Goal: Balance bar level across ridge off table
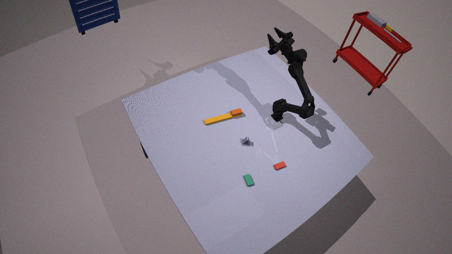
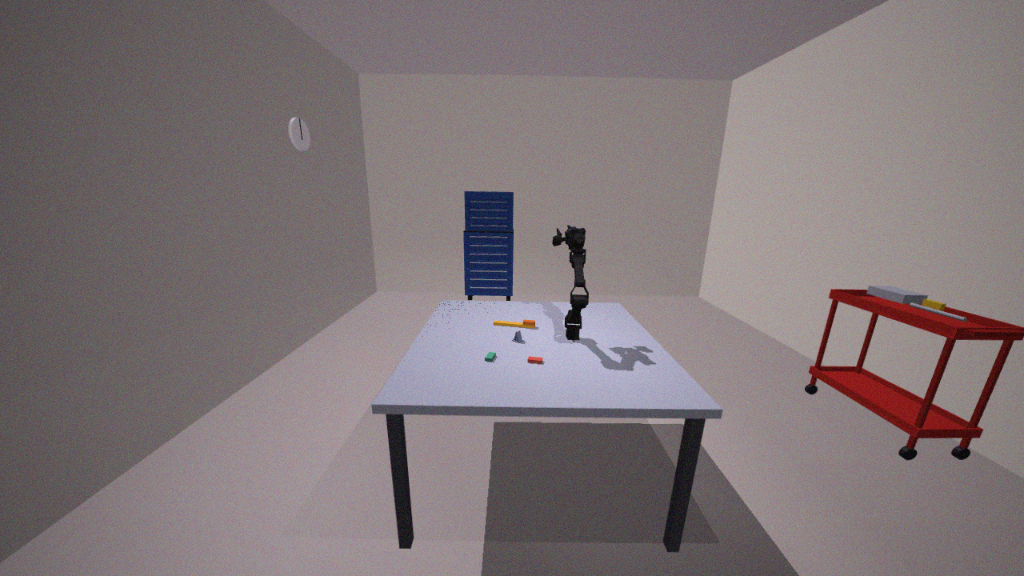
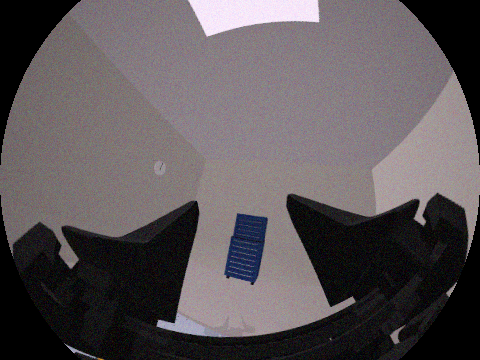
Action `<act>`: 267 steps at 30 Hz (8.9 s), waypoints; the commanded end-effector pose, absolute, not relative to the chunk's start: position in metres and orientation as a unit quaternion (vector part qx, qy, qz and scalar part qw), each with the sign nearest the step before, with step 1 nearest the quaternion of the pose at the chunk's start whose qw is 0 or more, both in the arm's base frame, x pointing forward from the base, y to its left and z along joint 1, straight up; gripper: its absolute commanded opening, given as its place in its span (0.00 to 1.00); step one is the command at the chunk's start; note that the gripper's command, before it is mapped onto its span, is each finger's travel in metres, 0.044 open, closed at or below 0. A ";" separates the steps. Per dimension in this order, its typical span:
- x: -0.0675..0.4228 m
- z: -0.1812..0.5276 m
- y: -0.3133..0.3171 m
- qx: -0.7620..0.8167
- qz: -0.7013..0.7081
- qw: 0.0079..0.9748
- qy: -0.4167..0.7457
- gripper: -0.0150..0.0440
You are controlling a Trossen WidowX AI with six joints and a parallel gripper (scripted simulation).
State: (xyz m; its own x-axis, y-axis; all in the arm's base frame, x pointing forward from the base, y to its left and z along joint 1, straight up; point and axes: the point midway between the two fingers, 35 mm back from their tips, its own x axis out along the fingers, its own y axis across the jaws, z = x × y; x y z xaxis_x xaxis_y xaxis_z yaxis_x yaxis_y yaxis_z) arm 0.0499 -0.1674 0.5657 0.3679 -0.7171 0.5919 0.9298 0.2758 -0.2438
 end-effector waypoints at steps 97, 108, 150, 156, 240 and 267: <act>0.328 0.138 -0.167 0.064 -0.074 0.716 0.691 0.79; 0.329 0.078 -0.167 0.064 -0.074 0.716 0.691 0.79; 0.330 0.053 -0.167 0.067 -0.073 0.716 0.691 0.65; 0.330 0.053 -0.167 0.067 -0.073 0.716 0.691 0.45; 0.345 0.161 -0.047 0.171 -0.168 0.699 0.674 0.25; 0.326 0.159 0.038 0.254 -0.243 0.673 0.651 0.25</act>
